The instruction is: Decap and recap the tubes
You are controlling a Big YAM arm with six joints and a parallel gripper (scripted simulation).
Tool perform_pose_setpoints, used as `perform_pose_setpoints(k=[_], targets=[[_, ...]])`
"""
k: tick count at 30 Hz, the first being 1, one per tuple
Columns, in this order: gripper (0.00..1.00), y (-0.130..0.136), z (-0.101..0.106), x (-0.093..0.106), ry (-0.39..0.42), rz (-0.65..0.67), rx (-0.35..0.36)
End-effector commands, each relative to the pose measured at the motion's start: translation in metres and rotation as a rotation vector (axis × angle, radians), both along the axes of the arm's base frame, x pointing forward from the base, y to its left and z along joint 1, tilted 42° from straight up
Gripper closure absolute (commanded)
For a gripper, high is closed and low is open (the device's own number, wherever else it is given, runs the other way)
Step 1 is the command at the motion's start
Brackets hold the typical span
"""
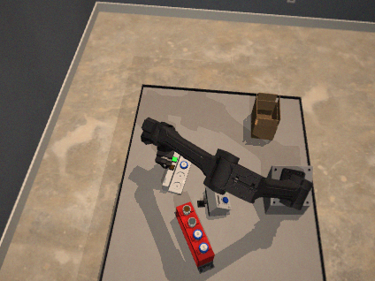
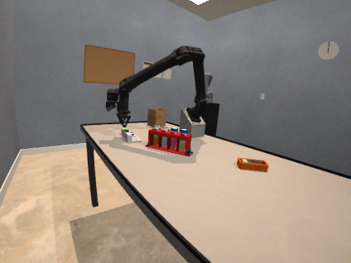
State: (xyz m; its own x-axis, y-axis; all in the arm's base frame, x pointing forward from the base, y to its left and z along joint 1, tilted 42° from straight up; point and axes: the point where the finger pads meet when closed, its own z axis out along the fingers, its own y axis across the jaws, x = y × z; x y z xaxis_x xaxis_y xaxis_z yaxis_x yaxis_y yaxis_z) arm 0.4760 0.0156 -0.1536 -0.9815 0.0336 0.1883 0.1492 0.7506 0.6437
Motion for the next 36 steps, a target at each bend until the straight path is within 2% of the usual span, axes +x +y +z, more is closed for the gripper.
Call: perform_pose_setpoints(k=[1, 11, 12, 17, 19, 25, 27, 28, 36], targets=[[0.00, -0.006, 0.008, 0.012, -0.022, 0.000, -0.005], [0.00, -0.006, 0.008, 0.012, -0.022, 0.000, -0.005], [0.53, -0.020, 0.018, -0.001, -0.015, -0.011, -0.004], [0.53, -0.047, 0.038, -0.024, -0.014, -0.010, -0.004], [0.53, -0.047, 0.038, -0.024, -0.014, -0.010, -0.004], [0.53, -0.080, 0.063, -0.051, -0.013, -0.009, -0.005], [0.53, -0.080, 0.061, -0.052, -0.008, -0.009, -0.003], [0.53, -0.062, 0.049, -0.057, 0.021, 0.029, 0.008], [0.53, -0.062, 0.051, -0.055, 0.015, 0.028, 0.007]])
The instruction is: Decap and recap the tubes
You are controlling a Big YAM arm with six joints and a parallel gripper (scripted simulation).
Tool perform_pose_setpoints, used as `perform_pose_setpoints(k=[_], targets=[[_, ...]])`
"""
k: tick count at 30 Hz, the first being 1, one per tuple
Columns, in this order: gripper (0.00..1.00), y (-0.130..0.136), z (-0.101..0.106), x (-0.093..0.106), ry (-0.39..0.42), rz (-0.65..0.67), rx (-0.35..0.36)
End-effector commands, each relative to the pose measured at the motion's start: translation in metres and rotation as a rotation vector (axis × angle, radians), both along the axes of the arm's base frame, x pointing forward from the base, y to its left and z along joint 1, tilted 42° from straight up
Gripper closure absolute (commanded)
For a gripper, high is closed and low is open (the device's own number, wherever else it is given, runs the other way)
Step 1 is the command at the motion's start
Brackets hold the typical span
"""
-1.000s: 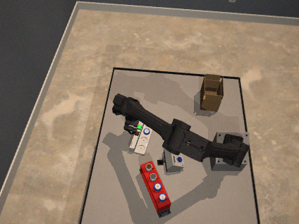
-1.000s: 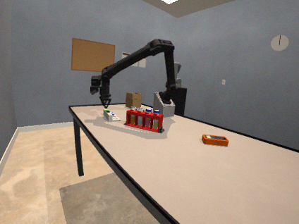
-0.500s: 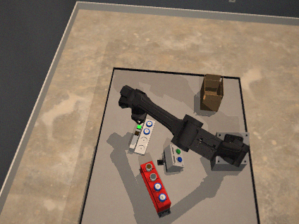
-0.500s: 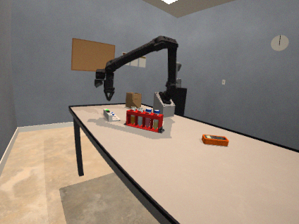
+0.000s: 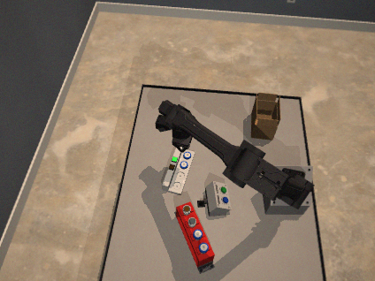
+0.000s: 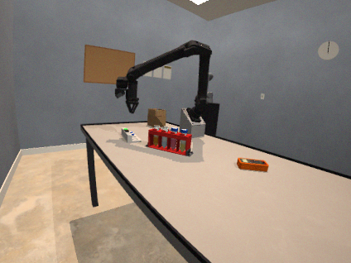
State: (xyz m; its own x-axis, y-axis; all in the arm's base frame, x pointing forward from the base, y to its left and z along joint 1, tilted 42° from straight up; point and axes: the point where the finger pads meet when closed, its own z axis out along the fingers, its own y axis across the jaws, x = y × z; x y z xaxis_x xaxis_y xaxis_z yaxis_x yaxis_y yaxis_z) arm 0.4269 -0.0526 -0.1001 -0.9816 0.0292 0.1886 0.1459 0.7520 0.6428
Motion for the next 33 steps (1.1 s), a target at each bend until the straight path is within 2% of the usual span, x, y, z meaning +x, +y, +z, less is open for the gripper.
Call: perform_pose_setpoints(k=[1, 2, 3, 4, 5, 6, 14, 15, 18, 19, 27, 28, 29, 33], targets=[[0.53, -0.007, 0.005, 0.009, -0.023, -0.004, -0.008], [0.53, -0.011, 0.005, -0.004, -0.002, -0.014, 0.003], [0.53, -0.011, 0.005, -0.004, -0.002, -0.014, 0.003], [0.53, -0.007, 0.005, 0.009, -0.023, -0.004, -0.008], [0.53, -0.007, 0.005, 0.009, -0.023, -0.004, -0.008], [0.53, -0.007, 0.006, -0.003, -0.006, -0.003, 0.001], [0.53, -0.008, 0.002, -0.004, -0.014, -0.007, -0.004], [0.53, -0.007, 0.004, 0.006, -0.023, -0.004, -0.008], [0.53, -0.007, 0.004, 0.006, -0.023, -0.004, -0.008], [0.53, -0.009, 0.002, -0.004, -0.017, -0.008, -0.005], [0.53, -0.008, 0.002, -0.004, -0.024, -0.005, -0.008], [0.53, -0.007, 0.003, 0.004, -0.023, -0.004, -0.008], [0.53, 0.009, -0.012, -0.009, 0.012, 0.006, 0.001], [0.53, 0.019, -0.022, -0.011, 0.011, 0.005, 0.004]])
